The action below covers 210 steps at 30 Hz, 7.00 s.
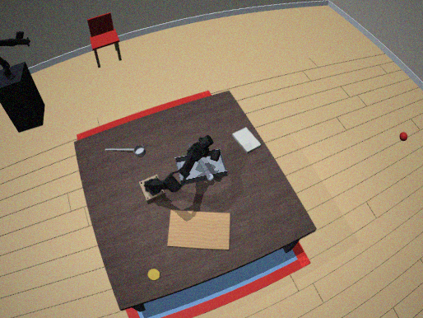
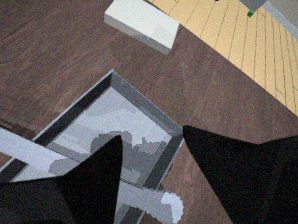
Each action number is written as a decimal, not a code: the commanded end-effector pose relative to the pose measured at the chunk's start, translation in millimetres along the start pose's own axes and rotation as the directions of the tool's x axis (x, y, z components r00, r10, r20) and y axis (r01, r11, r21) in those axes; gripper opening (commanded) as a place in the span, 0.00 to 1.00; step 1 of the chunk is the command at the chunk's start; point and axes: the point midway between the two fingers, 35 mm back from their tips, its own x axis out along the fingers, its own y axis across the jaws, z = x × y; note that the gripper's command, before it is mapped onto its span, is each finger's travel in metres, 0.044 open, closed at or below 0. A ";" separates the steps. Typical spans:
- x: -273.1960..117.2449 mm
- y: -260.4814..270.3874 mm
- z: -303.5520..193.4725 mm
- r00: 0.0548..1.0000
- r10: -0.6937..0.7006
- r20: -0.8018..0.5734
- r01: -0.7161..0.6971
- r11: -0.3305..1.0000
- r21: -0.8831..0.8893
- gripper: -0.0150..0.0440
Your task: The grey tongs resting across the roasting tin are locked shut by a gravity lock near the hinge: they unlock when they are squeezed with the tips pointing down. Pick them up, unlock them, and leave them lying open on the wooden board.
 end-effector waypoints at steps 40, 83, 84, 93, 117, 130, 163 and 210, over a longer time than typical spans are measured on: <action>16.4 115.5 -31.7 0.988 0.023 -0.155 -0.139 0.583 -0.801 0.69; 81.8 115.9 -44.1 0.988 0.016 -0.155 -0.135 0.582 -0.802 0.69; 81.8 115.9 -44.1 0.988 0.016 -0.155 -0.135 0.582 -0.802 0.69; 78.9 112.6 -43.6 0.988 0.010 -0.156 -0.132 0.591 -0.796 0.41; 18.2 89.3 -2.0 0.988 0.019 -0.154 -0.136 0.584 -0.801 0.00; 18.2 89.3 -2.0 0.988 0.019 -0.154 -0.136 0.584 -0.801 0.00; 27.7 99.4 6.5 0.890 0.229 -0.395 -0.454 0.538 -0.711 0.00; 9.7 -23.3 -74.1 0.791 0.325 -0.518 -0.481 0.854 -0.199 0.00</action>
